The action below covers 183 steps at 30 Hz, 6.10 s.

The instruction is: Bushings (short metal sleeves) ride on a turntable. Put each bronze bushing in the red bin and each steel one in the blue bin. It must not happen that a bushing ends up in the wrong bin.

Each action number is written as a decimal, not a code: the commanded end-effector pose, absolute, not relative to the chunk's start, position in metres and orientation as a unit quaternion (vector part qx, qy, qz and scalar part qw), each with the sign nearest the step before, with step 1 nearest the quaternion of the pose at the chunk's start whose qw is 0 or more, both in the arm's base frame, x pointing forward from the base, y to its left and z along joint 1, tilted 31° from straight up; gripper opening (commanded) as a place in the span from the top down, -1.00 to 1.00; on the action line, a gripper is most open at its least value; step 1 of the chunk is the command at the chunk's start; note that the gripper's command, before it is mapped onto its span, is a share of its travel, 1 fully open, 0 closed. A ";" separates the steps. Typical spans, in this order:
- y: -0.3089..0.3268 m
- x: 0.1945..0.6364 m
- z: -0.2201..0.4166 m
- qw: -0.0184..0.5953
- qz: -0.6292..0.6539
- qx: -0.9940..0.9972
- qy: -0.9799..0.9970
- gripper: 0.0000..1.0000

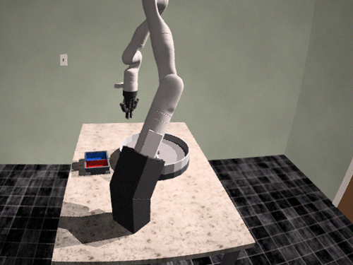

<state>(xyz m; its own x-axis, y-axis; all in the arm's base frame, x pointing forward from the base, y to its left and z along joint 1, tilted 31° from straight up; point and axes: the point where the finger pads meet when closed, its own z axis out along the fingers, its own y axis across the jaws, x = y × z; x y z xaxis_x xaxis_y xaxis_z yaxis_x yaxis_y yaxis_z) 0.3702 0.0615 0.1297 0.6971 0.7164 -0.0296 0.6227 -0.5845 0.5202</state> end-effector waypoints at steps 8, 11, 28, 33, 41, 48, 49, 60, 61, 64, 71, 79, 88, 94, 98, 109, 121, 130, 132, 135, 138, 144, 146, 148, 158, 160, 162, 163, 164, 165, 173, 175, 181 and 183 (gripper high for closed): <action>0.033 0.367 0.106 0.266 0.044 0.819 0.507 0.62; 0.025 0.366 0.096 0.268 0.025 0.782 0.562 0.62; -0.010 0.359 0.054 0.263 -0.059 0.570 0.776 0.62; -0.026 0.357 0.035 0.252 -0.095 0.456 0.848 0.62; -0.041 0.354 0.017 0.237 -0.128 0.336 0.903 0.62; -0.054 0.352 0.002 0.222 -0.153 0.237 0.933 0.62; -0.058 0.351 -0.003 0.216 -0.160 0.205 0.941 0.62; -0.066 0.350 -0.012 0.204 -0.175 0.139 0.953 0.62; -0.066 0.350 -0.012 0.204 -0.175 0.139 0.953 0.62; -0.066 0.350 -0.012 0.204 -0.175 0.139 0.953 0.62; -0.064 0.351 -0.011 0.205 -0.173 0.138 0.953 0.64; -0.064 0.351 -0.011 0.205 -0.173 0.138 0.953 0.64; -0.064 0.351 -0.011 0.205 -0.173 0.138 0.953 0.64; -0.064 0.351 -0.011 0.205 -0.173 0.138 0.953 0.64; -0.064 0.351 -0.011 0.205 -0.173 0.138 0.953 0.64; -0.065 0.352 -0.014 0.205 -0.173 0.138 0.953 0.64; -0.074 0.358 -0.032 0.205 -0.174 0.139 0.953 0.64; -0.082 0.364 -0.047 0.204 -0.175 0.139 0.953 0.64; -0.083 0.364 -0.050 0.204 -0.175 0.139 0.953 0.64; -0.083 0.364 -0.050 0.204 -0.175 0.139 0.953 0.64; -0.083 0.364 -0.050 0.204 -0.175 0.139 0.953 0.64; -0.083 0.365 -0.051 0.204 -0.175 0.139 0.953 0.64; -0.084 0.366 -0.053 0.204 -0.175 0.139 0.953 0.64; -0.085 0.367 -0.055 0.204 -0.175 0.139 0.953 0.64; -0.088 0.369 -0.061 0.204 -0.175 0.139 0.953 0.64; -0.088 0.369 -0.061 0.204 -0.175 0.139 0.953 0.64; -0.089 0.370 -0.062 0.204 -0.175 0.139 0.953 0.64; -0.089 0.370 -0.063 0.204 -0.175 0.139 0.953 0.64; -0.090 0.370 -0.065 0.204 -0.175 0.139 0.953 0.64; -0.090 0.371 -0.066 0.204 -0.175 0.139 0.953 0.64; -0.092 0.372 -0.069 0.204 -0.175 0.139 0.953 0.64; -0.093 0.373 -0.072 0.204 -0.175 0.139 0.953 0.64; -0.094 0.374 -0.073 0.204 -0.175 0.139 0.953 0.64; -0.094 0.374 -0.073 0.204 -0.175 0.139 0.953 0.64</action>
